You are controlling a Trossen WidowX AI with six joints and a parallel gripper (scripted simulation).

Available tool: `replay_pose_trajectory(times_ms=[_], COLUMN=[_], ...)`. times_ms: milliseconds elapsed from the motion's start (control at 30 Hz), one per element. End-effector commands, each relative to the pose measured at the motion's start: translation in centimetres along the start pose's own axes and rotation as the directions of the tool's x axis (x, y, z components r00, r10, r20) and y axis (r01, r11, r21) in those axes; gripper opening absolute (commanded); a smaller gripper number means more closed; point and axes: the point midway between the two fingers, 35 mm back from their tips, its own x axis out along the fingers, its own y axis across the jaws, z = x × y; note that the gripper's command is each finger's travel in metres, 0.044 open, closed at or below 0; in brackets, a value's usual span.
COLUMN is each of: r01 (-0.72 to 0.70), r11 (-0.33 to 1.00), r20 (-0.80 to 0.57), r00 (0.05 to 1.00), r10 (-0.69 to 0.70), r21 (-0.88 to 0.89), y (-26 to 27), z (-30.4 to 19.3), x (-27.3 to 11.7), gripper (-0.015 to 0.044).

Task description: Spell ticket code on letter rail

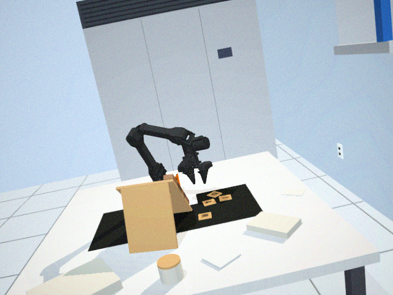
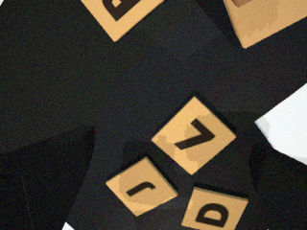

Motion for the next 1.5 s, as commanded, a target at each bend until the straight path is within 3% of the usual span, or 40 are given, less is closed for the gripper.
replay_pose_trajectory(times_ms=[0, 100, 500, 733, 1467], r01=[0.125, 0.137, 0.137, 0.136, 0.136], r11=[0.865, 0.813, 0.813, 0.813, 0.813], r20=[-0.017, -0.016, -0.016, -0.015, -0.015], r00=[0.991, 0.988, 0.988, 0.988, 0.988], r10=[-0.134, -0.155, -0.155, -0.155, -0.155], r21=[0.485, 0.566, 0.566, 0.566, 0.567], y=[-1.8, -2.2, -2.0, -2.4, -2.6], z=[-4.0, -4.6, -4.8, -4.9, -5.0], x=[5.6, 6.5, 6.6, 9.7, 11.4], gripper=[0.0340, 0.0340, 0.0340, 0.0340, 0.0340])
